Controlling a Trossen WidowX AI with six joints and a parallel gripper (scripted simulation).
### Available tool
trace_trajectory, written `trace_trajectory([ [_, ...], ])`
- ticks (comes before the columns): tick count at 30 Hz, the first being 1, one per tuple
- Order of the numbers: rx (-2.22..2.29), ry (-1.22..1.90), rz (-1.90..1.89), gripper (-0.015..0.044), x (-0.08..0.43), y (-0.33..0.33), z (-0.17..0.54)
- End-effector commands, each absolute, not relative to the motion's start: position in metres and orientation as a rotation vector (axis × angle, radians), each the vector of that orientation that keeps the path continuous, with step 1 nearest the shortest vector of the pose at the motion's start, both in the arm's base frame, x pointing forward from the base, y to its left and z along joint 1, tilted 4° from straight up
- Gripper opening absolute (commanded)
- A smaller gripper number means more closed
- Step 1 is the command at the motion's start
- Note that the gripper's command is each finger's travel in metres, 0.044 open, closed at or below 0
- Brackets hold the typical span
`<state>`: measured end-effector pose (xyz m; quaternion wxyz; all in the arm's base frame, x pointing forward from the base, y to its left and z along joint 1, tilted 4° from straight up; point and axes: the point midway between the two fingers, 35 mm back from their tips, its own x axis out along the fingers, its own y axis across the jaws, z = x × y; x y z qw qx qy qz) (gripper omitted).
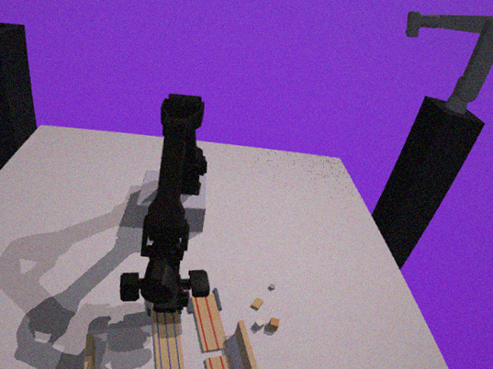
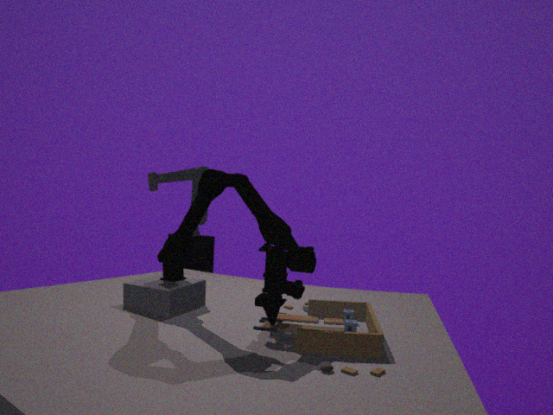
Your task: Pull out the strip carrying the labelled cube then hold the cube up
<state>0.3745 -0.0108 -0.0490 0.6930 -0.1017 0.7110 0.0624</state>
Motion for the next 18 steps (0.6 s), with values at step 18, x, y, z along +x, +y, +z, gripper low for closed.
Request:
trace_trajectory([
  [18, -0.227, 1.586, 0.147, 0.0, 0.3651, -0.0131, -0.0518],
])
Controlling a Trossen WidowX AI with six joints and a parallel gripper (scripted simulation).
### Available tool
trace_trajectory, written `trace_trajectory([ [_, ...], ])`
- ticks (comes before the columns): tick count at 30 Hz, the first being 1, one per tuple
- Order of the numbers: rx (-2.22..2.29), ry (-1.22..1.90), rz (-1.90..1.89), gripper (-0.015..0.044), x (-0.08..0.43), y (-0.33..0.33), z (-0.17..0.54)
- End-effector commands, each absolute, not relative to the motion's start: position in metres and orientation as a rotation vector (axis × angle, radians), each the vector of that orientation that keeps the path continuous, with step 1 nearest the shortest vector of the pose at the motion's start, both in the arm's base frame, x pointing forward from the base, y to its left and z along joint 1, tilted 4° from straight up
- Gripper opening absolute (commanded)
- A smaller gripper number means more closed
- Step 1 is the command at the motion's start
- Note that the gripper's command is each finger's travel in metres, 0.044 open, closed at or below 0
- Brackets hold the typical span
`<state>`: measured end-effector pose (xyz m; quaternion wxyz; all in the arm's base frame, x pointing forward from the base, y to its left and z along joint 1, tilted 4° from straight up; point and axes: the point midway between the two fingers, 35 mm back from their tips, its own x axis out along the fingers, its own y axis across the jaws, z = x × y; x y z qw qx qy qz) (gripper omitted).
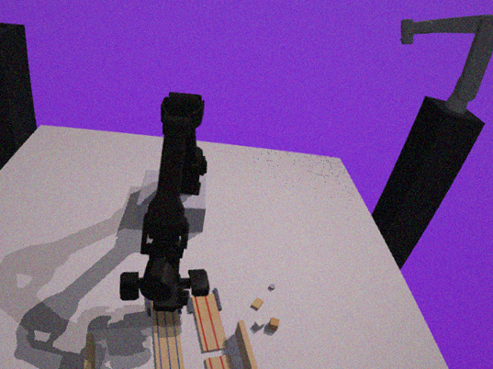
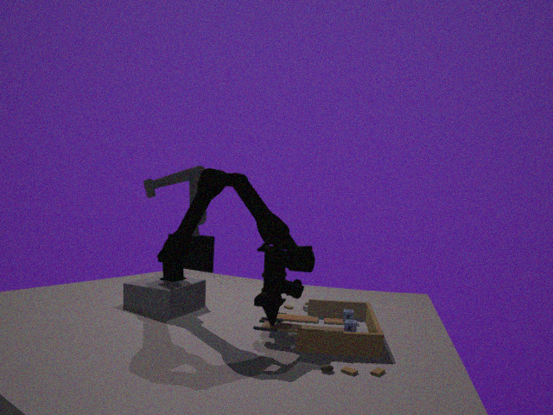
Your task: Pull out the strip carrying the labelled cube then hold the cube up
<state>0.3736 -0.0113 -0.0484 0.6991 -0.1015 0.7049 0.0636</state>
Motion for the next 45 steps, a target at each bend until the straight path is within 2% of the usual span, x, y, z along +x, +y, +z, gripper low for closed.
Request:
trace_trajectory([
  [1, -0.227, 1.586, 0.147, 0.0, 0.364, -0.014, -0.052],
  [12, -0.227, 1.588, 0.147, 0.0, 0.347, -0.018, -0.052],
  [28, -0.227, 1.587, 0.147, 0.0, 0.357, -0.015, -0.043],
  [45, -0.228, 1.589, 0.146, 0.0, 0.333, -0.022, -0.051],
])
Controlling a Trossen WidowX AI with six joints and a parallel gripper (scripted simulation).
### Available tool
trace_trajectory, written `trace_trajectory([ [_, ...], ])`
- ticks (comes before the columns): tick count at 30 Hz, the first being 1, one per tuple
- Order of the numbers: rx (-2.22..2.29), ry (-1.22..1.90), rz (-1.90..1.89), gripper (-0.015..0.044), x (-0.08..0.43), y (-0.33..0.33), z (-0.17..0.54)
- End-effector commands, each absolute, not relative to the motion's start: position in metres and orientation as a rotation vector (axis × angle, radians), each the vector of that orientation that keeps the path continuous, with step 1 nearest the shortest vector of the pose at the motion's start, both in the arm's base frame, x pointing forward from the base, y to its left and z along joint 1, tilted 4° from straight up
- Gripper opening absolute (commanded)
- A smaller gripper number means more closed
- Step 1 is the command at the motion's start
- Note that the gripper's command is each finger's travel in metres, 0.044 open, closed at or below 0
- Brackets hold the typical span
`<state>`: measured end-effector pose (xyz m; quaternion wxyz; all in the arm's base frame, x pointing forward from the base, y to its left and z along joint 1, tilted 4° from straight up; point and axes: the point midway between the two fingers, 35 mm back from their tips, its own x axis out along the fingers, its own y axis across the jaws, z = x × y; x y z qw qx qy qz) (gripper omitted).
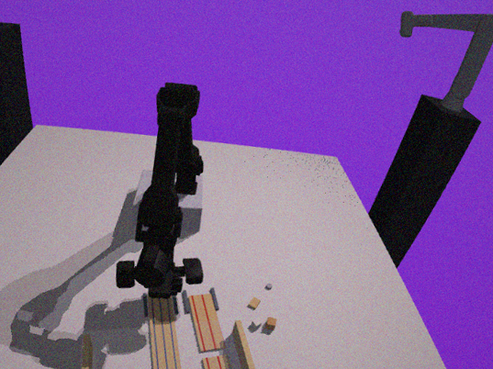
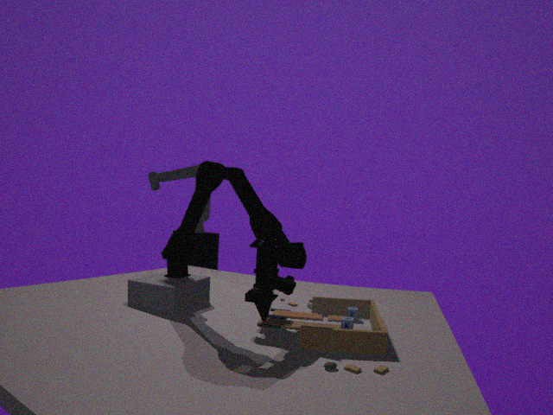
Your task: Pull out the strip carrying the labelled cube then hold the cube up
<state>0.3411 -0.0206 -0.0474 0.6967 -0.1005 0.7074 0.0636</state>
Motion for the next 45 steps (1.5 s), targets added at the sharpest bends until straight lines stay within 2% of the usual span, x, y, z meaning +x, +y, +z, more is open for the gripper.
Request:
trace_trajectory([
  [1, -0.228, 1.589, 0.146, 0.0, 0.331, -0.022, -0.051],
  [45, -0.229, 1.595, 0.146, 0.0, 0.267, -0.039, -0.053],
])
